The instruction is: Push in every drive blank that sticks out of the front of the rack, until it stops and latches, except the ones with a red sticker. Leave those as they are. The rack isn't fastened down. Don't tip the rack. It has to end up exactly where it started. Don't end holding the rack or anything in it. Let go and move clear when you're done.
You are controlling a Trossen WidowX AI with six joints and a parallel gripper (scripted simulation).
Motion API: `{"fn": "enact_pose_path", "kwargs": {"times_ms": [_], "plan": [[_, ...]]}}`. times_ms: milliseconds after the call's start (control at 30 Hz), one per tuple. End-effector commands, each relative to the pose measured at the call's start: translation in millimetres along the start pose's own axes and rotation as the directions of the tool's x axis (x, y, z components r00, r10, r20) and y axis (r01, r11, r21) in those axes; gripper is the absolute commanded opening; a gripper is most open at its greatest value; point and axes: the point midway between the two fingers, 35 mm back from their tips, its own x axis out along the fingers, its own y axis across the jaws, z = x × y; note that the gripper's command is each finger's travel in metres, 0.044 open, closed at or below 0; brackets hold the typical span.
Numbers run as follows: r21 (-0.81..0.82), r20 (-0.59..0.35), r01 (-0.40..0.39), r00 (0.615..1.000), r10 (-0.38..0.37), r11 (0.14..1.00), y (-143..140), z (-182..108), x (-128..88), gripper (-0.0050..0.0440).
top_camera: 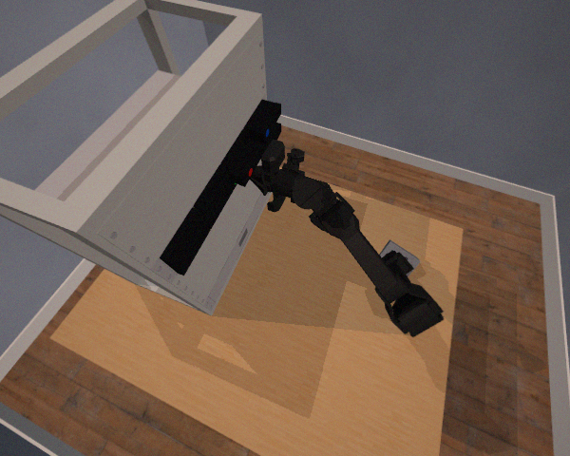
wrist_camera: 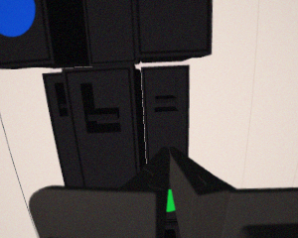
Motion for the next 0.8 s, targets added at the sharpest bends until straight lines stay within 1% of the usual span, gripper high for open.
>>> {"fn": "enact_pose_path", "kwargs": {"times_ms": [0, 300, 367, 467, 533, 767], "plan": [[-0.036, -0.051, -0.045, 0.998, 0.043, 0.998, 20, -23, 6, 0.0000], [-0.036, -0.051, -0.045, 0.998, 0.043, 0.998, 20, -23, 5, 0.0000], [-0.036, -0.051, -0.045, 0.998, 0.043, 0.998, 19, -23, 1, 0.0000], [-0.036, -0.051, -0.045, 0.998, 0.043, 0.998, 19, -22, -12, 0.0000], [-0.036, -0.051, -0.045, 0.998, 0.043, 0.998, 19, -22, -12, 0.0000], [-0.036, -0.051, -0.045, 0.998, 0.043, 0.998, 17, -21, -55, 0.0000]]}}
